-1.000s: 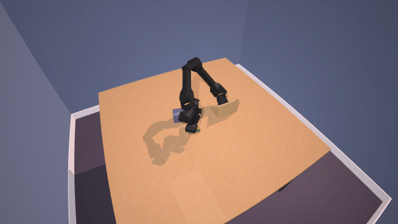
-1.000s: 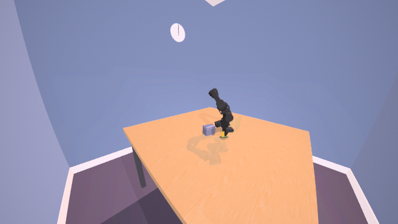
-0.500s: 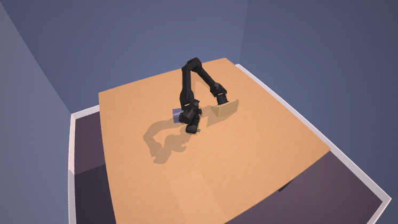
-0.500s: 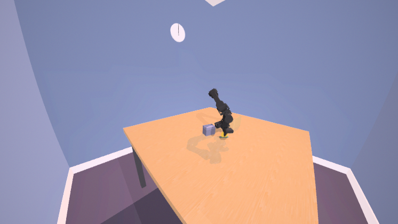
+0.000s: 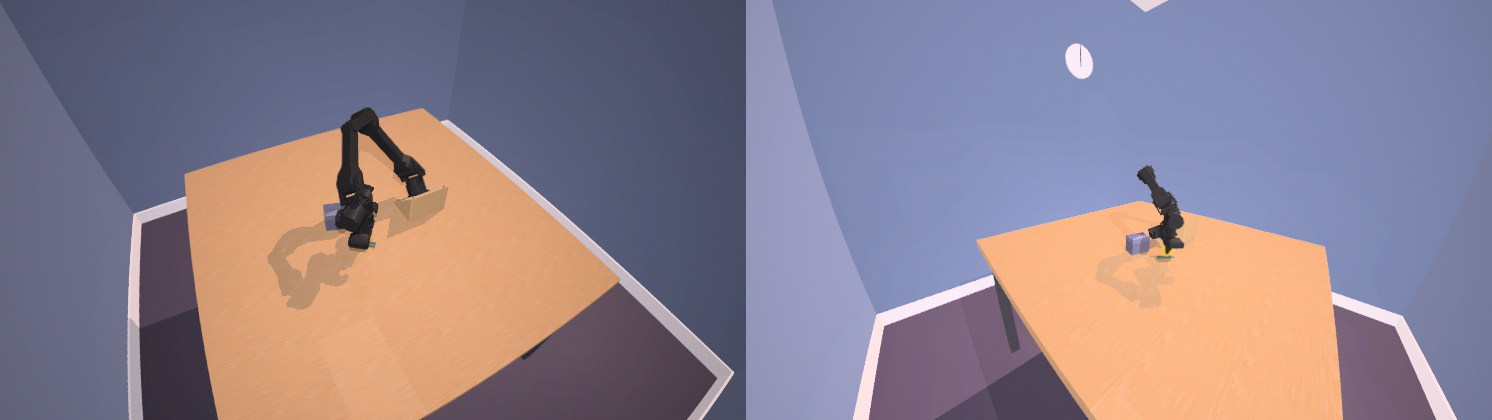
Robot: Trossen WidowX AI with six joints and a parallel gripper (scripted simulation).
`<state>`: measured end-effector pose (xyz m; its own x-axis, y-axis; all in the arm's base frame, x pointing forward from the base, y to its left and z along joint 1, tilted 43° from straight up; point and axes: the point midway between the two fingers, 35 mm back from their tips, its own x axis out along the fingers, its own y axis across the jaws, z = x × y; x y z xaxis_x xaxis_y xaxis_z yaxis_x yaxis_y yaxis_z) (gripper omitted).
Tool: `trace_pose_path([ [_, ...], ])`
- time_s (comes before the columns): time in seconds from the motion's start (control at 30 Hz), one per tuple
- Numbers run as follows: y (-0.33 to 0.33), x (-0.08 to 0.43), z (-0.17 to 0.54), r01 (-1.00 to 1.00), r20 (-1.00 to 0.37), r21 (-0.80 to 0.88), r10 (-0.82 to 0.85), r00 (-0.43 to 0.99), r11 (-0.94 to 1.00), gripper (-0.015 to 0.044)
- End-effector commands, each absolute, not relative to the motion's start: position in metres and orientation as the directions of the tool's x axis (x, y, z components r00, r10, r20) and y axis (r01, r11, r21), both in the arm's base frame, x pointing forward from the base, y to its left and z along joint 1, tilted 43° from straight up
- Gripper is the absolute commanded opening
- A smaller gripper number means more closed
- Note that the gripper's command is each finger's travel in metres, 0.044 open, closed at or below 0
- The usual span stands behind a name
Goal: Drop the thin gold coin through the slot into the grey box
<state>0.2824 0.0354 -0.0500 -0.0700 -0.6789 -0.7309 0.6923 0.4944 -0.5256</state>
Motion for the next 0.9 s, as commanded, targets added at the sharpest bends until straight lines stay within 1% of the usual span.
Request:
trace_pose_path([
  [0.0,0.044,0.286,-0.043,0.697,-0.737,-0.516,-0.673,-0.064,0.497,0.0],
  [0.87,0.089,0.29,0.005,0.697,-0.738,-0.516,-0.672,-0.065,0.499,0.0],
])
